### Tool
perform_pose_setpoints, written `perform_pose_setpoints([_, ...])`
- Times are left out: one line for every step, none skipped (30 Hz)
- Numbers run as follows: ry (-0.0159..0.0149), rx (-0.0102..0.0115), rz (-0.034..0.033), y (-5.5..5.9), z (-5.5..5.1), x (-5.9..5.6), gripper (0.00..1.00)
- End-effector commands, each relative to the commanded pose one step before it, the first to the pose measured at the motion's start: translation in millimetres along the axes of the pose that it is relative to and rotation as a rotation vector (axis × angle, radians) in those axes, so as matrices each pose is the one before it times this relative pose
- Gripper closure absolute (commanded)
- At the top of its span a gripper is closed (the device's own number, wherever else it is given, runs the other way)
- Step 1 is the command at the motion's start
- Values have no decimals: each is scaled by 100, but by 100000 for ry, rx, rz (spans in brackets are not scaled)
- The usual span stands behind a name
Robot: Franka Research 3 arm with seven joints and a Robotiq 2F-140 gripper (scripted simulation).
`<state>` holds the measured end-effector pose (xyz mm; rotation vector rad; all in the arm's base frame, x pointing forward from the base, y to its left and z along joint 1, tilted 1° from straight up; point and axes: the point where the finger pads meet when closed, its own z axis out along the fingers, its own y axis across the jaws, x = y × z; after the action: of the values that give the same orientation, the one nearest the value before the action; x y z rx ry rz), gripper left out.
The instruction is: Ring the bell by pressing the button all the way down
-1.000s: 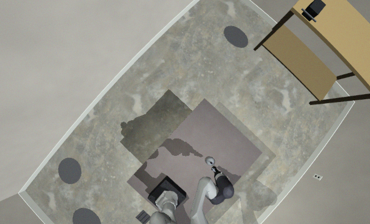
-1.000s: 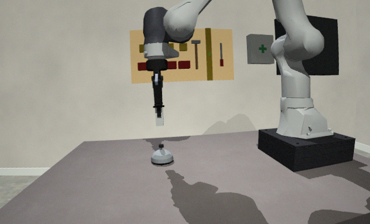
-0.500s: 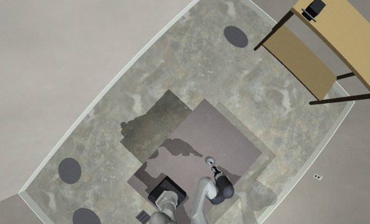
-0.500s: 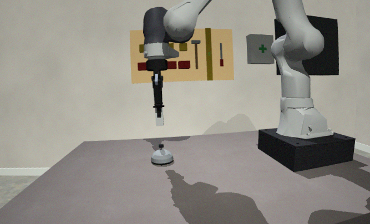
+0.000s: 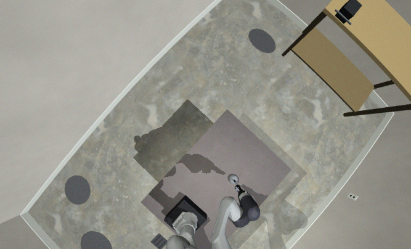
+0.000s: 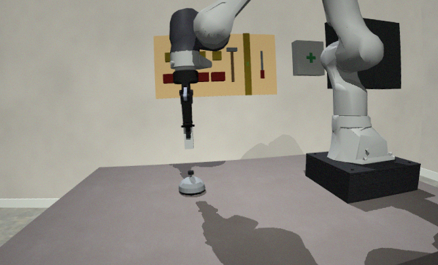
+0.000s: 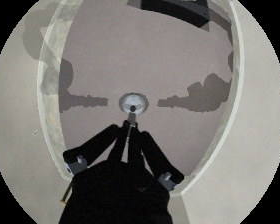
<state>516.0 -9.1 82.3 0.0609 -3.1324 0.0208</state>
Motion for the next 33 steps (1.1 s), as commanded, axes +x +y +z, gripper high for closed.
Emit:
perform_pose_setpoints([-64, -230, 749, 33, 127, 24, 100])
perform_pose_setpoints([0, 0, 0, 0, 0, 0, 100])
perform_pose_setpoints([0, 0, 0, 0, 0, 0, 100])
perform_pose_setpoints([0, 0, 0, 0, 0, 0, 100])
perform_pose_setpoints([0, 0, 0, 0, 0, 0, 100])
perform_pose_setpoints([0, 0, 0, 0, 0, 0, 100])
perform_pose_setpoints([0, 0, 0, 0, 0, 0, 100])
perform_pose_setpoints([0, 0, 0, 0, 0, 0, 100])
perform_pose_setpoints([0, 0, 0, 0, 0, 0, 100])
perform_pose_setpoints([0, 0, 0, 0, 0, 0, 100])
perform_pose_setpoints([0, 0, 0, 0, 0, 0, 100])
perform_pose_setpoints([0, 0, 0, 0, 0, 0, 100])
perform_pose_setpoints([0, 0, 0, 0, 0, 0, 100])
perform_pose_setpoints([0, 0, 0, 0, 2, 0, 100])
perform_pose_setpoints([0, 0, 0, 1, 6, 0, 100])
perform_pose_setpoints([0, 0, 0, 1, 10, 0, 100])
perform_pose_setpoints([0, 0, 0, 2, 17, 0, 100])
perform_pose_setpoints([0, -1, 0, 3, 24, 0, 100])
perform_pose_setpoints([0, -1, 0, 4, 32, 0, 100])
perform_pose_setpoints([0, -1, -1, 5, 41, 0, 100])
perform_pose_setpoints([0, -1, -1, 7, 51, 0, 100])
perform_pose_setpoints([1, -1, -1, 8, 61, 0, 100])
perform_pose_setpoints([1, -2, -1, 9, 72, 0, 100])
perform_pose_setpoints([1, -2, -1, 11, 82, 0, 100])
perform_pose_setpoints([0, 0, 0, 0, 0, 0, 100])
perform_pose_setpoints([0, 0, 0, 0, 0, 0, 100])
perform_pose_setpoints([1, -2, -1, 12, 93, 1, 100])
perform_pose_setpoints([0, 0, 0, 13, 103, 0, 100])
perform_pose_setpoints([0, 0, 0, 15, 114, 0, 100])
perform_pose_setpoints([0, 0, 0, 16, 125, 0, 100])
perform_pose_setpoints([0, 0, 0, 17, 135, 1, 100])
perform_pose_setpoints([0, 0, 0, 19, 143, 0, 100])
perform_pose_setpoints([0, 0, 0, 20, 152, 0, 100])
